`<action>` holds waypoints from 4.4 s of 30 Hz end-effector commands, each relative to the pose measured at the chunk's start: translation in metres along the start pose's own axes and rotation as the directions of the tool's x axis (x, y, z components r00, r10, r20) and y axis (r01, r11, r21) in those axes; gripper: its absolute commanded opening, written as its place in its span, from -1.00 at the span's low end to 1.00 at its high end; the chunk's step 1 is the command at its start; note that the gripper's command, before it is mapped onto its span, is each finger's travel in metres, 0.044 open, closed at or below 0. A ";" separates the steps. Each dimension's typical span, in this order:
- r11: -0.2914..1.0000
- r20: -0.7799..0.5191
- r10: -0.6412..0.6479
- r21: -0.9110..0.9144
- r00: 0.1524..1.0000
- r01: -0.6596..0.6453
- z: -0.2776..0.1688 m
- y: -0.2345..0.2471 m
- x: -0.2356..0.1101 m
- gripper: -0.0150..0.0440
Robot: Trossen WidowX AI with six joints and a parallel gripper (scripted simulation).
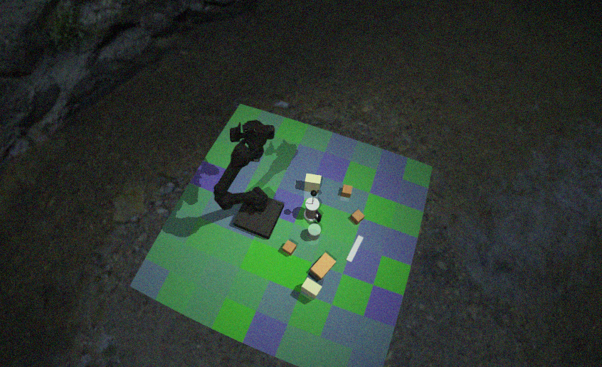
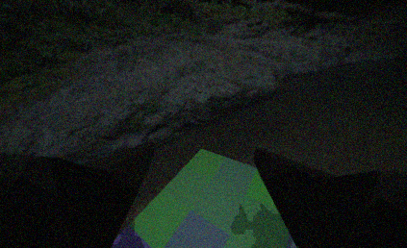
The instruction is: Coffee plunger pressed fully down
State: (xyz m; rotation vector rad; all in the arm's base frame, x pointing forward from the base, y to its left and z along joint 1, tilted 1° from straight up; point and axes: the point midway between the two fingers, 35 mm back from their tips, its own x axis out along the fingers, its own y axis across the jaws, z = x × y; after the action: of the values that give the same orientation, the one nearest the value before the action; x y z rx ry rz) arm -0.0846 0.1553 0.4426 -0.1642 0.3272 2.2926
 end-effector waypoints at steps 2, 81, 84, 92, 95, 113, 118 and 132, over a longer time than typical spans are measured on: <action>0.999 -0.002 -0.040 0.010 0.999 0.040 -0.002 -0.008 0.000 1.00; -0.296 -0.388 -0.904 0.271 -0.178 0.916 -0.227 -0.241 -0.205 -0.09; -0.296 -0.388 -0.904 0.271 -0.178 0.916 -0.227 -0.241 -0.205 -0.09; -0.296 -0.388 -0.904 0.271 -0.178 0.916 -0.228 -0.242 -0.205 -0.09; -0.296 -0.388 -0.904 0.271 -0.178 0.916 -0.232 -0.243 -0.204 -0.09; -0.296 -0.388 -0.904 0.271 -0.178 0.916 -0.259 -0.252 -0.199 -0.09; -0.296 -0.388 -0.904 0.271 -0.178 0.916 -0.267 -0.255 -0.198 -0.09; -0.296 -0.387 -0.905 0.271 -0.178 0.916 -0.288 -0.262 -0.193 -0.09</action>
State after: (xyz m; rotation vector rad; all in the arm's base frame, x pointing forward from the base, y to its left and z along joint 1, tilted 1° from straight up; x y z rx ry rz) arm 0.2465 0.1081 0.1910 -0.0920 0.4382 0.4113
